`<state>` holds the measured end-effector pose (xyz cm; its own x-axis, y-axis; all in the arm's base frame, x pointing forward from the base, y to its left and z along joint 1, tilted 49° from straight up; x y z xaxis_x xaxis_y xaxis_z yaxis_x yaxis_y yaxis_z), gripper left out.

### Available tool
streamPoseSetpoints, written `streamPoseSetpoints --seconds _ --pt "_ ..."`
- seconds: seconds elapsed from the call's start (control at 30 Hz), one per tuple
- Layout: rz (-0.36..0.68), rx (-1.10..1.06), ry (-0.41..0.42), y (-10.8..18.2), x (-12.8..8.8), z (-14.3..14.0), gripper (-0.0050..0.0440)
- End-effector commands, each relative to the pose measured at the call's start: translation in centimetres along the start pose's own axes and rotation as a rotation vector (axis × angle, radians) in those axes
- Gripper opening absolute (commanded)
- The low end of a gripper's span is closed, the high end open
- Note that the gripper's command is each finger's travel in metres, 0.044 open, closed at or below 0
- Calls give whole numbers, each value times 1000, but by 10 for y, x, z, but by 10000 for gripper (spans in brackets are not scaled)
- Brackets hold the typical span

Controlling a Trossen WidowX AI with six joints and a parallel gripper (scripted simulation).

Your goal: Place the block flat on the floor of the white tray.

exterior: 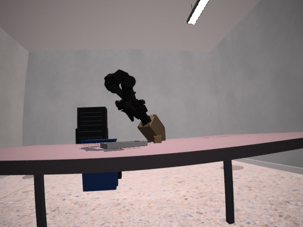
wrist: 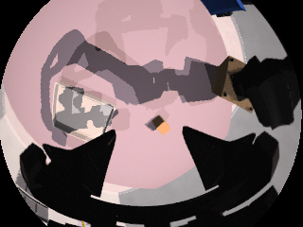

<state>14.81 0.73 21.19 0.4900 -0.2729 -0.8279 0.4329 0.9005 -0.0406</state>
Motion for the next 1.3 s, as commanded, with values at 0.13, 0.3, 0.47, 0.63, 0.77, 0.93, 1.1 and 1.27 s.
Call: streamPoseSetpoints --seconds 0.13,0.3,0.47,0.63,0.77,0.93,1.1,1.27 --pt "8 5 -9 0 -2 1 400" --pt "8 5 -9 0 -2 1 400" --pt "8 5 -9 0 -2 1 400" --pt "2 -8 -9 2 0 1 0" --pt "-43 -115 -16 19 18 -3 0" --pt "-121 -316 -49 48 48 -19 0" --pt "-156 -416 -75 60 60 -30 0" --pt "-210 -580 -130 75 78 -51 0"
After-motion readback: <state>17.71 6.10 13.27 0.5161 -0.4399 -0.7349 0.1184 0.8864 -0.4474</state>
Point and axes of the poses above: the point midway between the two fingers, 35 mm back from their tips, its own x axis out along the fingers, its own z axis across the jaws, y = z × x, the point moved 4 cm from there along -x, back along the fingers, and after that the axes turned 3 degrees about -x, right-handed, at the moved point
